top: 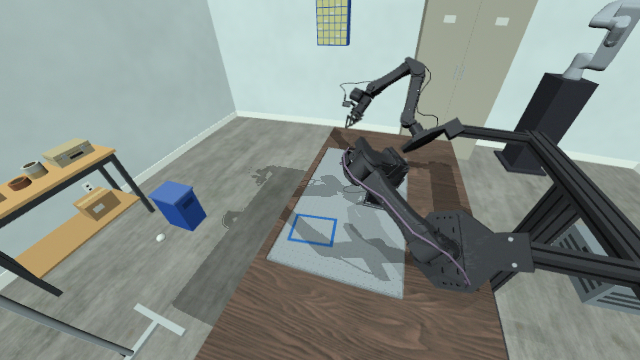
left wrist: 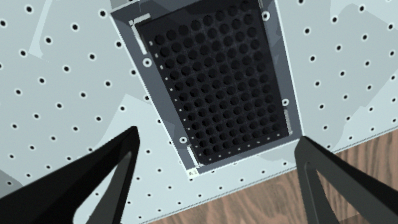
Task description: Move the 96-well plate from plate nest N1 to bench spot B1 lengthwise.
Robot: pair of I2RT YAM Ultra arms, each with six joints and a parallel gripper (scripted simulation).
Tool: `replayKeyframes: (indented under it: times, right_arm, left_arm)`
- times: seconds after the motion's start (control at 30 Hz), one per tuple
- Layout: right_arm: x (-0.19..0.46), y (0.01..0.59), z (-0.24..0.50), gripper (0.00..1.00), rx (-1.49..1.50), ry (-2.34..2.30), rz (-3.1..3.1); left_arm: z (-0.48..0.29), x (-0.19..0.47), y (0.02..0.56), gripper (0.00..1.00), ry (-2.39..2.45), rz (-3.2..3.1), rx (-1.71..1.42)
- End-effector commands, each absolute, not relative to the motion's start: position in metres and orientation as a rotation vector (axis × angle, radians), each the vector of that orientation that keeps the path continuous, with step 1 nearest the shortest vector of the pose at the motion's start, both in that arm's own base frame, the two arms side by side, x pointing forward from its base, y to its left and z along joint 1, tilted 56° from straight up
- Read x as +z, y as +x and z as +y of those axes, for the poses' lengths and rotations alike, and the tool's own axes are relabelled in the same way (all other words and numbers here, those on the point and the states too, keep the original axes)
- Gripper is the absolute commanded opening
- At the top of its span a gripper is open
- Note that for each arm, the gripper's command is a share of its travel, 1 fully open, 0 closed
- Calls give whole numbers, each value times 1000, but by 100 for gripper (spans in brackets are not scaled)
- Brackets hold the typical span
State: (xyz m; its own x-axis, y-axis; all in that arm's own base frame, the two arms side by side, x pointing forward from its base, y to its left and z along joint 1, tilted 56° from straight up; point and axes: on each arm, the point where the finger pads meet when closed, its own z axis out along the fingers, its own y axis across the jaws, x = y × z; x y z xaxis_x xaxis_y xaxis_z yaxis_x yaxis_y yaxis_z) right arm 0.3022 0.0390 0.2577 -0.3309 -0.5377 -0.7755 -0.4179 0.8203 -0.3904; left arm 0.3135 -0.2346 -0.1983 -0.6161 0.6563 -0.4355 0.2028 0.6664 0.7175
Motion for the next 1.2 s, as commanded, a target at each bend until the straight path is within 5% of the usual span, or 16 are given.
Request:
replayKeyframes:
  times: [0.0,0.5,1.17]
  right_arm:
    - [225,270,60,100,-119,-782,2094]
    - [170,181,122,100,-82,-1325,2119]
    - [135,95,109,100,-300,-2003,1806]
  left_arm:
    - [-217,-205,298,100,497,2274,979]
    - [-238,-205,314,100,211,2316,950]
    - [-254,-203,328,100,52,2316,906]
